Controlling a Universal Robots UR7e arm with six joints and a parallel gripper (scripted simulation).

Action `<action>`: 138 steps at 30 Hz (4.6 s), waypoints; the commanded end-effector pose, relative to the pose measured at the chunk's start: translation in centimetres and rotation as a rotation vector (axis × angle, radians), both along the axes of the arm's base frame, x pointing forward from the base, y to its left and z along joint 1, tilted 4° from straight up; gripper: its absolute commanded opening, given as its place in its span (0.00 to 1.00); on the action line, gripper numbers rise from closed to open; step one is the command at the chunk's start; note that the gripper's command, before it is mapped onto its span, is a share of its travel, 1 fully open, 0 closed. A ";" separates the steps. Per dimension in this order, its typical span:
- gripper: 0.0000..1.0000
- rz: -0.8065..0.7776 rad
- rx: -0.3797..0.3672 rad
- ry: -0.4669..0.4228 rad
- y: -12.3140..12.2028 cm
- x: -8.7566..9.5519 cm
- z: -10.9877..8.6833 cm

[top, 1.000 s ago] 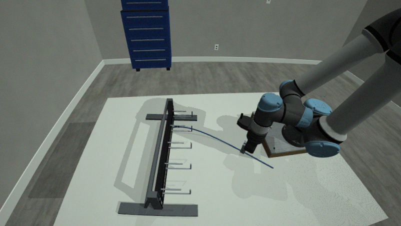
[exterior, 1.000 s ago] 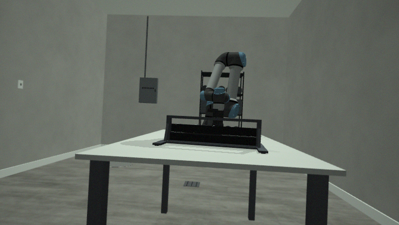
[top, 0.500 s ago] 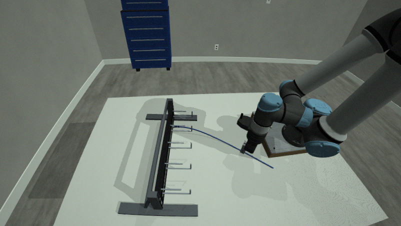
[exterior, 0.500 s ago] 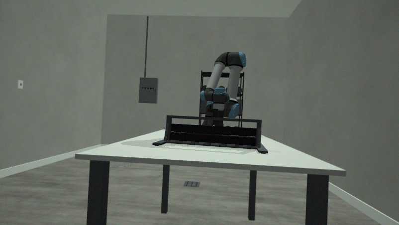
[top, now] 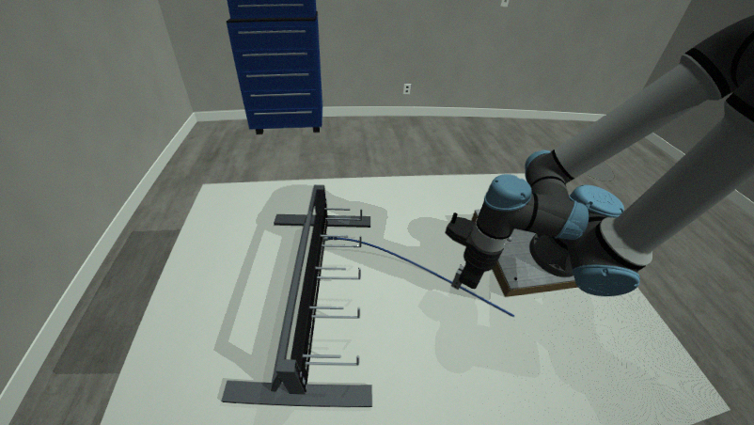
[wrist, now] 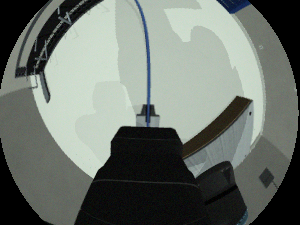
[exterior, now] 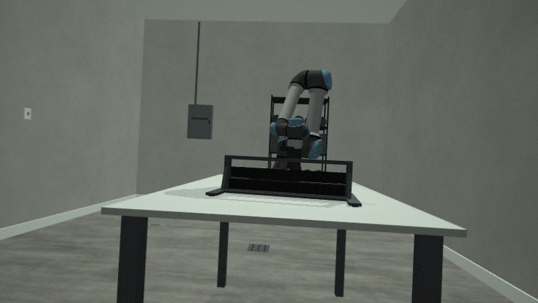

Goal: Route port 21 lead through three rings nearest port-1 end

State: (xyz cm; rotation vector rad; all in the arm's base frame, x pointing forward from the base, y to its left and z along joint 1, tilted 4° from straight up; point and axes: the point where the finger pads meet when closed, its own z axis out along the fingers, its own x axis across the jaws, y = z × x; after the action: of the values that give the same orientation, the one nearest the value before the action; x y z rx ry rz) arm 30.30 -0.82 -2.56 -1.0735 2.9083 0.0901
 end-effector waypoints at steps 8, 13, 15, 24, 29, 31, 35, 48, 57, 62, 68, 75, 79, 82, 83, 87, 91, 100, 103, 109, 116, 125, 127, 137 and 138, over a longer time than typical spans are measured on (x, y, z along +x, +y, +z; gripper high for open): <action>0.00 0.000 0.000 -0.001 0.0 0.0 0.0; 0.00 0.000 0.000 -0.001 0.0 0.0 0.1; 0.00 0.000 0.000 -0.001 0.0 0.0 0.1; 0.00 0.000 0.000 -0.001 0.0 0.0 0.4; 0.00 0.000 0.000 -0.001 -0.1 0.0 0.8; 0.00 0.000 0.000 -0.001 -0.1 0.0 1.0; 0.00 0.000 0.000 -0.001 -0.1 0.0 1.4; 0.00 0.000 0.000 -0.001 -0.2 0.0 2.7; 0.00 0.000 0.000 -0.001 -0.3 0.0 3.5; 0.00 0.000 0.000 -0.001 -0.3 0.0 3.8; 0.00 0.000 0.000 -0.001 -0.3 0.0 4.0; 0.00 0.000 0.000 -0.001 -0.3 0.0 4.0; 0.00 -0.002 0.000 -0.001 -0.3 0.0 4.0; 0.00 -0.008 0.000 0.000 -0.2 0.2 4.1; 0.00 -0.011 0.000 0.000 -0.2 0.3 4.2; 0.00 -0.035 0.000 0.001 -0.1 1.0 4.5; 0.00 -0.052 0.000 0.003 0.1 1.6 4.8; 0.00 -0.188 0.003 0.012 1.3 5.8 6.8; 0.00 -0.255 0.004 0.016 2.0 7.9 7.7; 0.00 -0.360 0.006 0.024 2.9 11.3 9.3; 0.00 -0.555 0.010 0.037 4.8 17.4 12.1; 0.00 -0.728 0.013 0.049 6.4 22.9 14.6; 0.00 -0.770 0.014 0.052 6.8 24.2 15.2; 0.00 -0.915 0.016 0.062 8.1 28.7 17.3; 0.00 -0.923 0.016 0.062 8.2 29.0 17.4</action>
State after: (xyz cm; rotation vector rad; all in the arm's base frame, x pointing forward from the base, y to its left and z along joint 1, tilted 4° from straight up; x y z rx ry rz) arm 57.60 6.87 14.03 0.2553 3.1177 0.1083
